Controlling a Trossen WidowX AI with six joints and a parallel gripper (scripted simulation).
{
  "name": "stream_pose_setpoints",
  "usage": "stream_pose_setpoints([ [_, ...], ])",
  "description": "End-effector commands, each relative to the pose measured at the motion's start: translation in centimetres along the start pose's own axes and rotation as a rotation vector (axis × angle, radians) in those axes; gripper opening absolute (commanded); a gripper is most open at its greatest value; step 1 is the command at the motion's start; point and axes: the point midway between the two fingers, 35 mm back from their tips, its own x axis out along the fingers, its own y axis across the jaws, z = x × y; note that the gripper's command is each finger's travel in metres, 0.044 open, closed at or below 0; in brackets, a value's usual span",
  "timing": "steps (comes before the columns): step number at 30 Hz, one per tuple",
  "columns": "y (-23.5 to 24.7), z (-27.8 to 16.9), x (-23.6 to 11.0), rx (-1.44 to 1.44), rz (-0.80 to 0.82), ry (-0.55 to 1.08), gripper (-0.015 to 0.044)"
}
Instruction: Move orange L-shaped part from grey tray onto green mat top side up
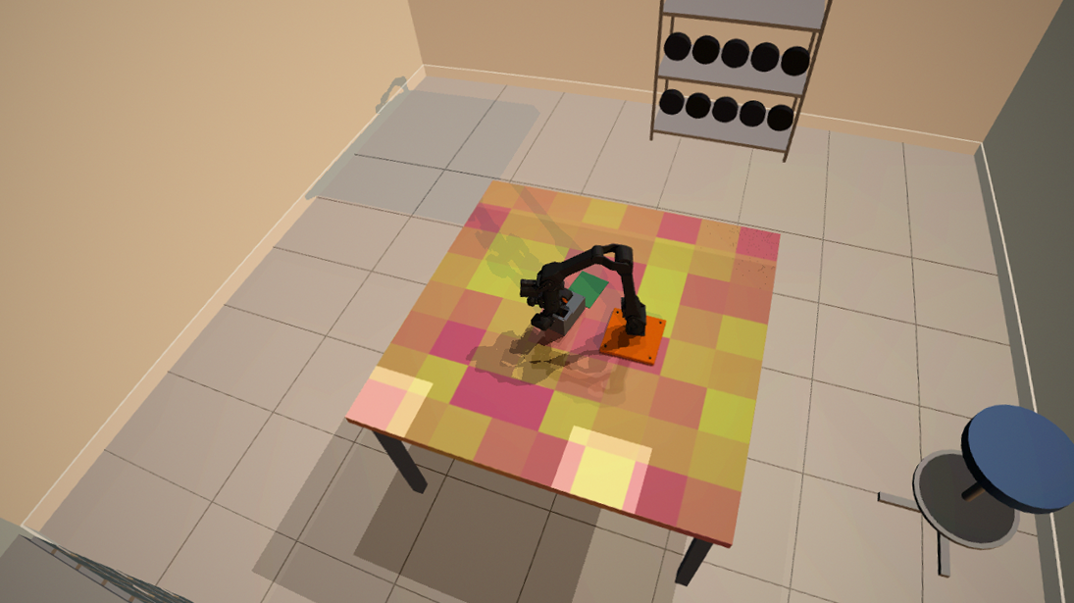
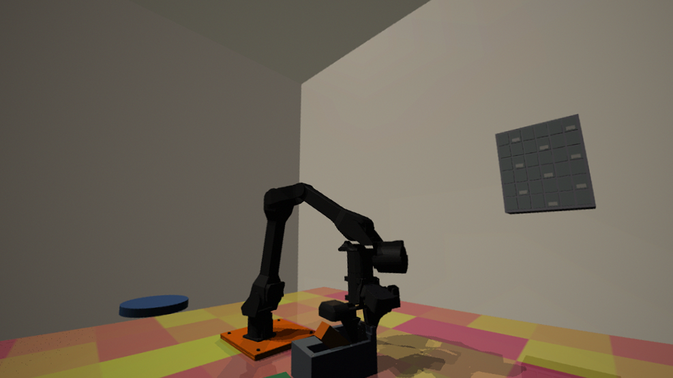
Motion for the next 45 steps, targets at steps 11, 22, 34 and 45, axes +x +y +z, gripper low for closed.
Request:
stream_pose_setpoints([
  [11, -0.2, -0.3, 0.5, 0.004, -0.009, 0.013, 0.018],
  [22, 0.0, -0.1, 0.3, 0.0, -0.002, 0.005, 0.018],
  [34, 1.0, -0.2, -1.1, 0.004, -0.008, 0.013, 0.018],
  [45, -0.1, -0.2, -10.5, 0.004, -0.009, 0.013, 0.018],
])
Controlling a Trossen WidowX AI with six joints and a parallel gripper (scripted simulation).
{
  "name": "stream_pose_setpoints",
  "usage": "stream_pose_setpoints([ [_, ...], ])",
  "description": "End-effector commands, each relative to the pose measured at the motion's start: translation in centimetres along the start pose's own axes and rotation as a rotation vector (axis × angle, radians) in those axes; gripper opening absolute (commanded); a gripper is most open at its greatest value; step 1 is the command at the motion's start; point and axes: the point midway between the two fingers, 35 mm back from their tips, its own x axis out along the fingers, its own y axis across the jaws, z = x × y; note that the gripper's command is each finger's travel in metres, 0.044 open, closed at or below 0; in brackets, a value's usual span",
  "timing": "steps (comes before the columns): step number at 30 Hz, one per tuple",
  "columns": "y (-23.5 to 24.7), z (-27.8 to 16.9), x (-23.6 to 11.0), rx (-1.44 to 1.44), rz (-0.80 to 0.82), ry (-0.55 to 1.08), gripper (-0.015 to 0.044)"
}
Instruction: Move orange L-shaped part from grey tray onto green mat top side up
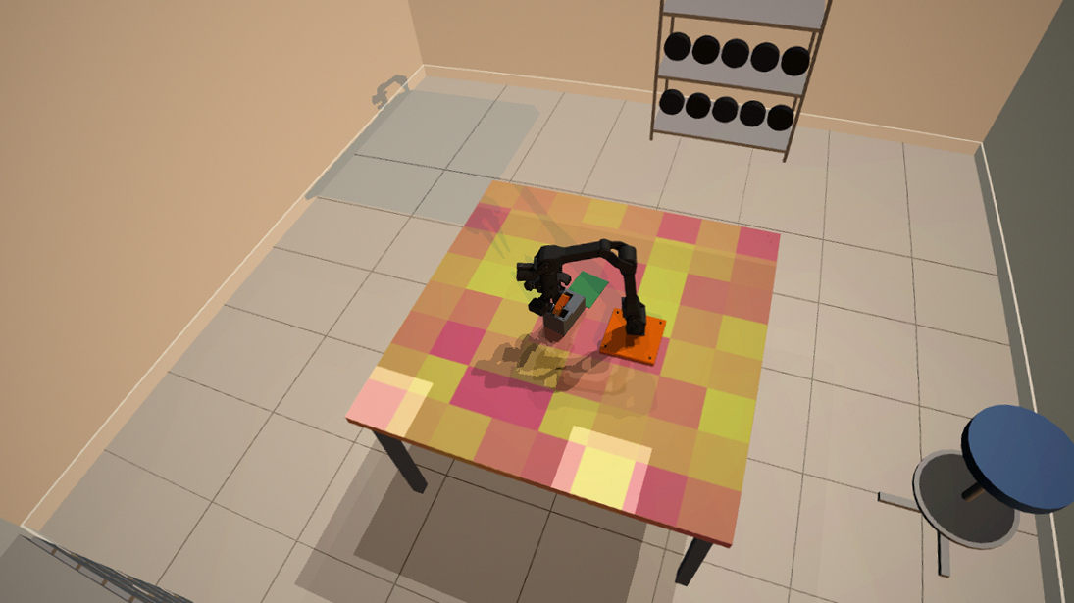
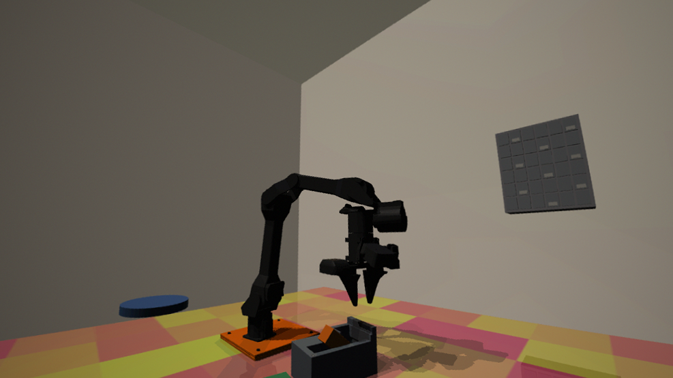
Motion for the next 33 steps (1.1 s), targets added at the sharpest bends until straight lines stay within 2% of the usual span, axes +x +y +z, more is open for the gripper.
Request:
stream_pose_setpoints([
  [1, -0.38, -0.28, -1.97, -0.005, -0.002, 0.0, 0.018],
  [28, -0.22, -0.19, -1.62, -0.001, 0.005, -0.008, 0.018],
  [32, -0.87, -0.02, -1.65, -0.132, 0.003, -0.008, 0.028],
  [33, -1.19, 0.06, -1.67, -0.196, 0.003, -0.008, 0.028],
])
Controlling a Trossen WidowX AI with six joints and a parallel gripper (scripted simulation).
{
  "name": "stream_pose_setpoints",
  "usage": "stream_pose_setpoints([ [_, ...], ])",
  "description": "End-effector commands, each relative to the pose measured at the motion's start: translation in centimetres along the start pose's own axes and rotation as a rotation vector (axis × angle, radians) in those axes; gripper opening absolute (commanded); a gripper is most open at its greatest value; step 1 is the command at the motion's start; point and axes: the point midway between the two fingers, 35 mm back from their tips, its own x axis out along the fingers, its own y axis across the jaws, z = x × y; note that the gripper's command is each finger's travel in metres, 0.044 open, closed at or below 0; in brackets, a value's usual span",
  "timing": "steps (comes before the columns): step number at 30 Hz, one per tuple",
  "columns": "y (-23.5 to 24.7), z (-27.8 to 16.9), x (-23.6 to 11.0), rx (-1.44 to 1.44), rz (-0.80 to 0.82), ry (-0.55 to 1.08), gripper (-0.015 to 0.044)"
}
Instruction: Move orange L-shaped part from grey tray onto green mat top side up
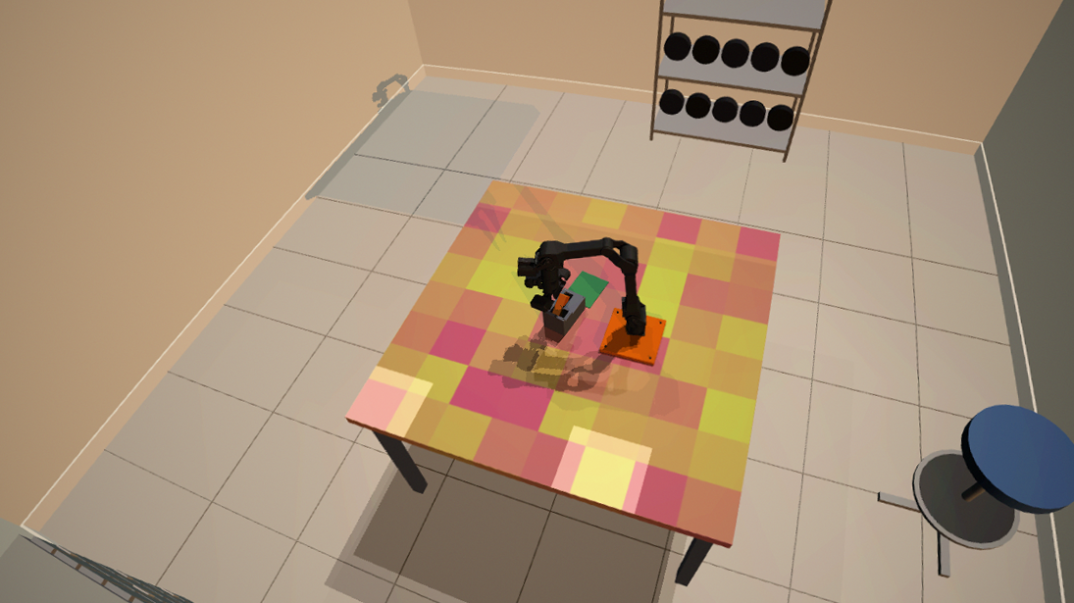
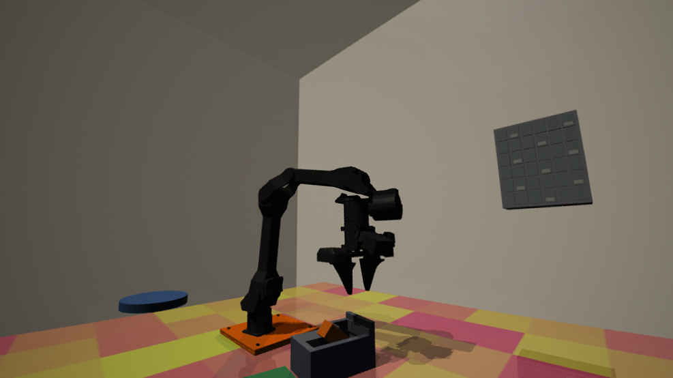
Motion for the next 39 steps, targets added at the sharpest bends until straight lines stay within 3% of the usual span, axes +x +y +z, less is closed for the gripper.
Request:
stream_pose_setpoints([
  [1, -1.0, 0.1, 0.0, -0.176, -0.003, 0.004, 0.028],
  [17, -7.4, 0.2, -0.3, -1.467, -0.003, 0.018, 0.028],
  [32, -7.5, 0.2, -0.3, -1.48, -0.003, 0.018, 0.028],
  [39, -7.5, 0.2, 1.9, -1.48, -0.003, 0.018, 0.028],
])
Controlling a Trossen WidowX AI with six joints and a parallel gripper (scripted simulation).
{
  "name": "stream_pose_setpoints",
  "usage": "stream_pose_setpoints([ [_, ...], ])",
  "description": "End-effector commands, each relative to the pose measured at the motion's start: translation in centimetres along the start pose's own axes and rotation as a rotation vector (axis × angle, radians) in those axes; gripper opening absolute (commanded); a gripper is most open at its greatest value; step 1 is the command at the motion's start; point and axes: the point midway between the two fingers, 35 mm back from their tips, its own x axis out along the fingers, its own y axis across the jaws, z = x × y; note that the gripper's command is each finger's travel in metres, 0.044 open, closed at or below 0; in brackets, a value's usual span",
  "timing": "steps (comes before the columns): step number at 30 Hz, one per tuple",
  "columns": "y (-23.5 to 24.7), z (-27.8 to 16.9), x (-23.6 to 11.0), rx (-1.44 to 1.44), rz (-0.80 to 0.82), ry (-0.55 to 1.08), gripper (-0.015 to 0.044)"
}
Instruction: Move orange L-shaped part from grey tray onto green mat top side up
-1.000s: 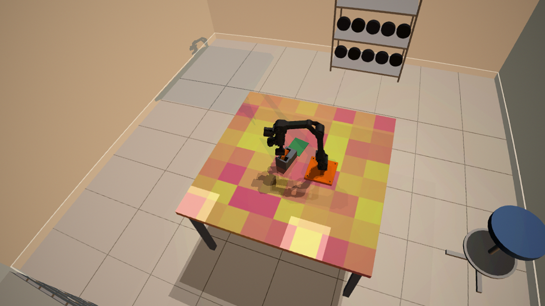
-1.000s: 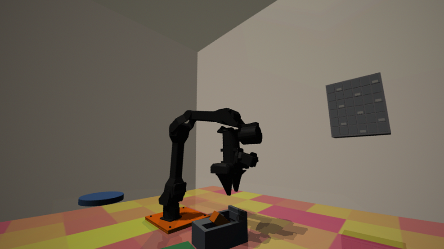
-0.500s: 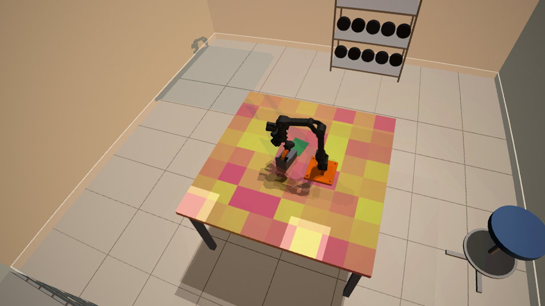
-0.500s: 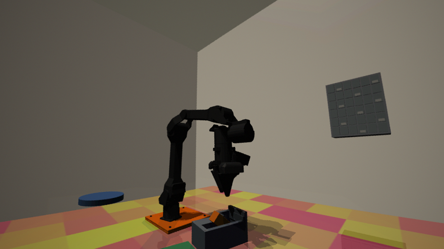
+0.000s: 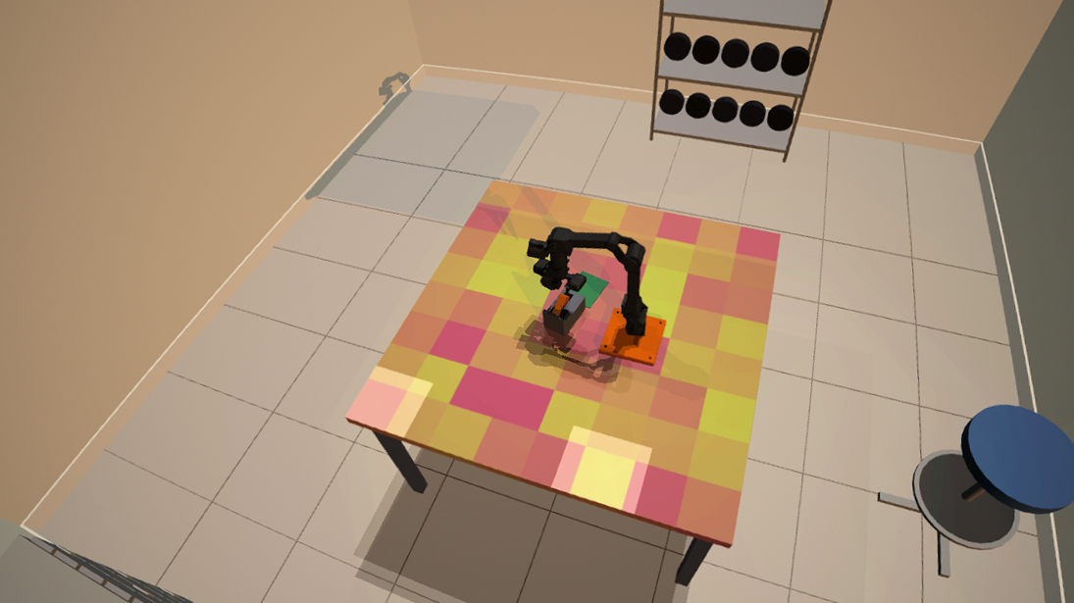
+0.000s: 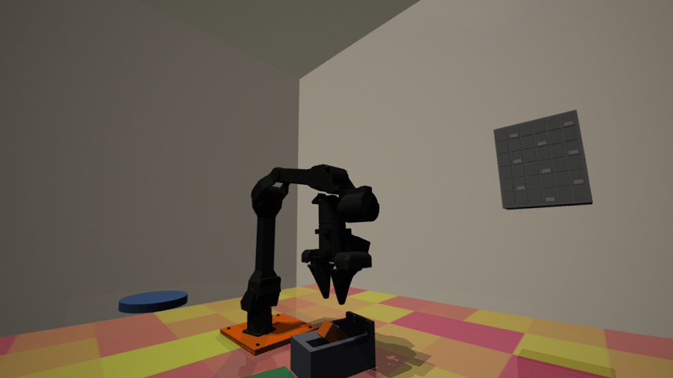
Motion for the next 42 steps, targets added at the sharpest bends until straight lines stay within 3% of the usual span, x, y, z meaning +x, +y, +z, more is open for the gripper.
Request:
stream_pose_setpoints([
  [1, 0.3, -0.2, 1.8, -0.008, 0.011, 0.006, 0.028],
  [41, 0.4, -0.2, 7.0, -0.008, 0.011, 0.006, 0.028],
  [42, 0.2, -0.1, 6.7, -0.004, 0.005, 0.001, 0.0254],
])
